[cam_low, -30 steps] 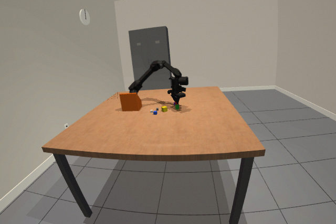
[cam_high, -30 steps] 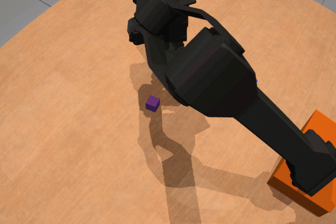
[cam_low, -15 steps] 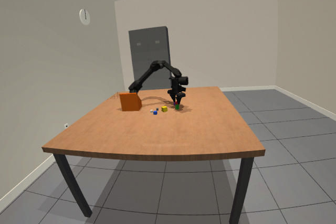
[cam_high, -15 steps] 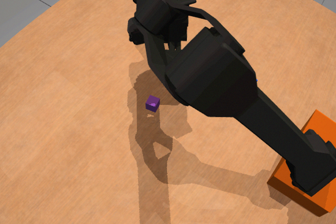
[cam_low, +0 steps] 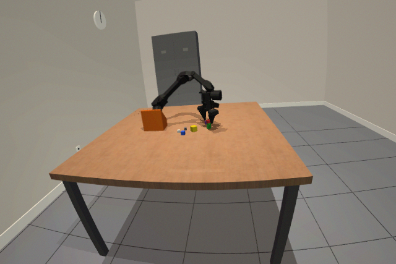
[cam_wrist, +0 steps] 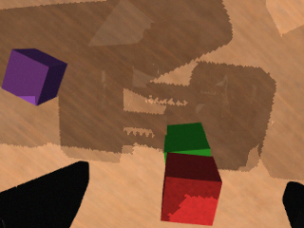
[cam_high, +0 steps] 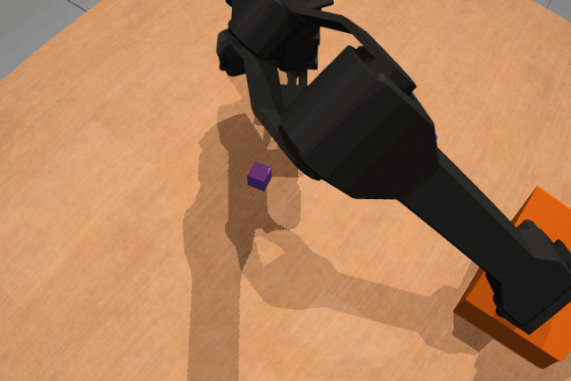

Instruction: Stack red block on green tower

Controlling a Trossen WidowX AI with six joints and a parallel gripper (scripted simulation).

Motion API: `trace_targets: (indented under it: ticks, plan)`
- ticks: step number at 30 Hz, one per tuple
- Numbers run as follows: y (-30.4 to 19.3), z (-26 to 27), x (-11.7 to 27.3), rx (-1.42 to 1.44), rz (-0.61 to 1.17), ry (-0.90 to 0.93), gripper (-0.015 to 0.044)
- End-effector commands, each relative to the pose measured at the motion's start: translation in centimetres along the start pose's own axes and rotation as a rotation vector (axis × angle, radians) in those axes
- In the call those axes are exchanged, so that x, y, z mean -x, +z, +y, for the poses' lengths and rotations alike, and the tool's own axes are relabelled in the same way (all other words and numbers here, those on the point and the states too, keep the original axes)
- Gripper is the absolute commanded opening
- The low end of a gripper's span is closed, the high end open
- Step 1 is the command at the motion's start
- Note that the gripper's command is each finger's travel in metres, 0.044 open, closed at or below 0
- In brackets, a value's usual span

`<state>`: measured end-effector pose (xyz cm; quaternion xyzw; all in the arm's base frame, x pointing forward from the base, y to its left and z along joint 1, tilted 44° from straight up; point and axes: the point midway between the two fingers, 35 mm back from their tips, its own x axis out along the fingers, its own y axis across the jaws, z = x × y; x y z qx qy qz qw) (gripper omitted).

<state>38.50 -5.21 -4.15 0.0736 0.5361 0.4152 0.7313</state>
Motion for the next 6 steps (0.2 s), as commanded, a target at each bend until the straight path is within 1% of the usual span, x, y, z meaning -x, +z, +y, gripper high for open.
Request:
trace_targets:
  ticks: [1,6]
  plan:
    - [0.0,0.0,-0.03,0.001,0.0,0.0,0.044]
    - [0.0,0.0,-0.03,0.001,0.0,0.0,0.044]
